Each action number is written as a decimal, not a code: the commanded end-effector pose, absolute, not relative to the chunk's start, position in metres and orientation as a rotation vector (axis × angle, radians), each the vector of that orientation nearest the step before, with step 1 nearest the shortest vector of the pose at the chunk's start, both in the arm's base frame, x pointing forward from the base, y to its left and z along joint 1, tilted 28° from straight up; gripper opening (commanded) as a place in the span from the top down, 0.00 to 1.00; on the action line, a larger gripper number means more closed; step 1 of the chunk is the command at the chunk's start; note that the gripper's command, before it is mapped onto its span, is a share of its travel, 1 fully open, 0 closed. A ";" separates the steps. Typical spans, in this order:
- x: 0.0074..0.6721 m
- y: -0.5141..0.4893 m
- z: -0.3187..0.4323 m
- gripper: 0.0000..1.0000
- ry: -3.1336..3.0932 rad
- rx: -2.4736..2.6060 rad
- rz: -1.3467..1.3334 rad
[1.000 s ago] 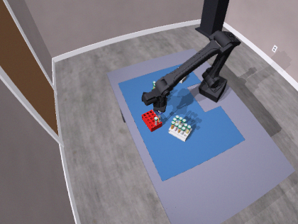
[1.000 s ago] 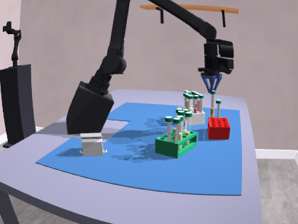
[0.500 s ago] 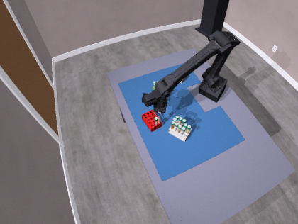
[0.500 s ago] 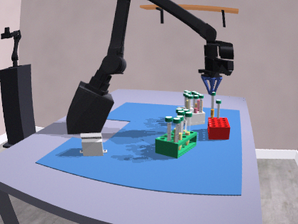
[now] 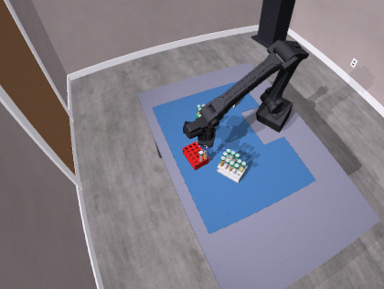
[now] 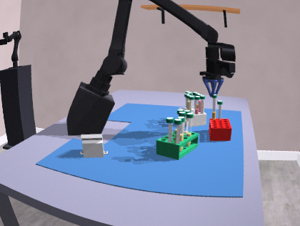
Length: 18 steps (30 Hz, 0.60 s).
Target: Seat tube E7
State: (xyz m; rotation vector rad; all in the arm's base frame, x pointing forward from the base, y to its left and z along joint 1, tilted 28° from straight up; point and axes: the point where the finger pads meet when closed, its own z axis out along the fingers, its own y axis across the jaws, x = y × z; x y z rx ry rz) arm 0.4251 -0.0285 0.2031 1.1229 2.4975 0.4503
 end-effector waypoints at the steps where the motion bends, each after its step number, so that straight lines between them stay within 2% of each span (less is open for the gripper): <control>1: 0.429 -0.024 0.197 1.00 2.495 1.120 0.456; 18: 0.429 -0.023 0.199 1.00 2.494 1.115 0.458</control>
